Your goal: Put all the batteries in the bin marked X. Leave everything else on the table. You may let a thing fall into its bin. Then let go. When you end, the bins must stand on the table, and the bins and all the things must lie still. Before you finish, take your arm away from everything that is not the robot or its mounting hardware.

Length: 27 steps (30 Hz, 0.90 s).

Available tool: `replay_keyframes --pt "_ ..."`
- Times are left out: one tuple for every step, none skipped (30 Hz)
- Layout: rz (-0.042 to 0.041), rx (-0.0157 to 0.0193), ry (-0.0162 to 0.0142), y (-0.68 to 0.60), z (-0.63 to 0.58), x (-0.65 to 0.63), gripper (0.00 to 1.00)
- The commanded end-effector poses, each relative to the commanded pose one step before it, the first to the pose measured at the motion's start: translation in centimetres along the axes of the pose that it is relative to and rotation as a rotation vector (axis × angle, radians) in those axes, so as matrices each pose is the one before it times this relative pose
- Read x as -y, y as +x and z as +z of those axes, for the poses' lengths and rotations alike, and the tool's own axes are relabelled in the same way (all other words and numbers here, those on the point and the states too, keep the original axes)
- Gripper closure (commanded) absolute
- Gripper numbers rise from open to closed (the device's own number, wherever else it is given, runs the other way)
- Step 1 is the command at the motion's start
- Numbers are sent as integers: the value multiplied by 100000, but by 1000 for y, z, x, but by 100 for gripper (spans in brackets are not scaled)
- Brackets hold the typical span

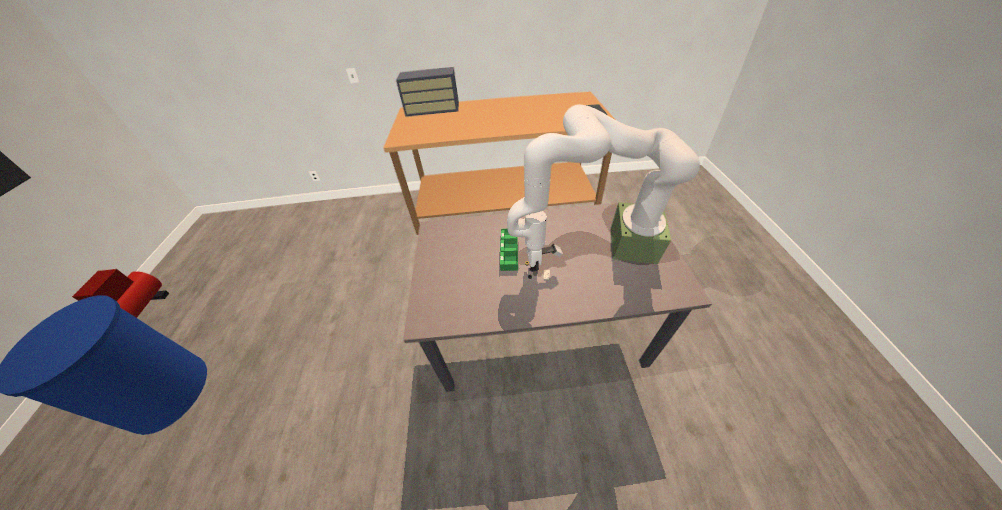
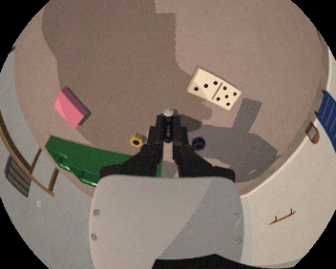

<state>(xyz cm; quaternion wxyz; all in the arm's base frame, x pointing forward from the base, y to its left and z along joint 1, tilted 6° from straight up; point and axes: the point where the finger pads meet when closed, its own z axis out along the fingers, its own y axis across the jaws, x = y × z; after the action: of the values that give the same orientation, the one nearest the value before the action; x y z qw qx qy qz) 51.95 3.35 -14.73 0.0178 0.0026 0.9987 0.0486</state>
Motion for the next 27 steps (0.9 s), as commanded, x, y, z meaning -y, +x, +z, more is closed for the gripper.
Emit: replay_keyframes --pt "-2 175 3 -85 -50 -2 100" --pt "0 -1 0 -1 -1 0 100" --pt "0 1 0 1 0 0 100" --pt "0 0 0 0 0 0 100" --pt "0 0 0 0 0 0 100" --pt "0 0 0 0 0 0 100" --pt "0 0 0 0 0 0 100" --pt "0 12 2 15 -327 0 100" --pt "0 1 0 0 -333 0 100" --pt "0 0 0 -1 -333 0 100" --pt "0 1 0 0 -333 0 100" --pt "0 0 0 0 -333 0 100" --pt "0 0 0 -1 -333 0 100" --pt "0 0 0 -1 -334 0 100" --pt "0 0 0 -1 -334 0 100" --pt "0 1 0 1 -333 0 100" --pt "0 0 0 -1 -334 0 100" --pt "0 1 0 0 -333 0 100" --pt "0 -1 0 -2 -334 0 100" --pt "0 1 0 0 -333 0 100" --pt "0 0 0 0 0 0 100" --pt "0 0 0 0 0 0 100" --pt "0 0 0 -1 -334 0 100" --pt "0 0 0 0 -333 0 100" --pt "0 0 0 0 -333 0 100" --pt "0 0 0 -1 -334 0 100" --pt "0 1 0 1 -332 0 100"
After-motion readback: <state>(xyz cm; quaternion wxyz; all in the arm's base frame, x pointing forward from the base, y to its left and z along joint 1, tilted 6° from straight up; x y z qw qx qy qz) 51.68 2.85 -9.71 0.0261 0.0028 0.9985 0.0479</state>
